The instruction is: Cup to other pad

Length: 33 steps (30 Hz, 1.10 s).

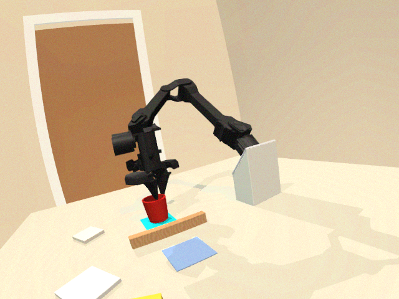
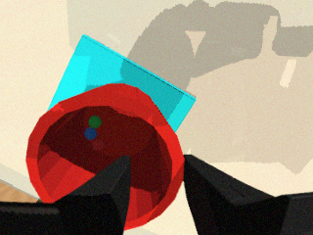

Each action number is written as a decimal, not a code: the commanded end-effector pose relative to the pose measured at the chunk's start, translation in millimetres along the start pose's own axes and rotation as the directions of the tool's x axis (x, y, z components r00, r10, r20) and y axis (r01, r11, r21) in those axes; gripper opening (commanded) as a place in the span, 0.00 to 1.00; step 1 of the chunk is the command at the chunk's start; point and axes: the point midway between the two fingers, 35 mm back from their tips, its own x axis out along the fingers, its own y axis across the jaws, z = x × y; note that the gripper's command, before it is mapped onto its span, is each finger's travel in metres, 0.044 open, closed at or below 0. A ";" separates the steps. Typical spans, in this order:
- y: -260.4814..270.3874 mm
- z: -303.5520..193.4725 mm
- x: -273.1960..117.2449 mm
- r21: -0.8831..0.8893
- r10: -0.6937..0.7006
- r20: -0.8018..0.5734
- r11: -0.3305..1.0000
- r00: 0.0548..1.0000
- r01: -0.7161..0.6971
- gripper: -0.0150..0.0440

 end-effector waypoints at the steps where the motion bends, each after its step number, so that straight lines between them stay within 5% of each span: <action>1: 0.8 1.1 -7.6 0.005 0.002 0.004 1.000 1.000 -0.002 0.47; 18: 0.4 -2.7 -29.2 0.003 0.001 0.004 1.000 1.000 -0.001 0.47; 30: 1.2 -2.9 -31.7 -0.002 0.002 -0.003 1.000 1.000 -0.002 1.00; 33: 2.1 -3.2 -44.2 -0.001 0.003 -0.004 1.000 1.000 -0.003 1.00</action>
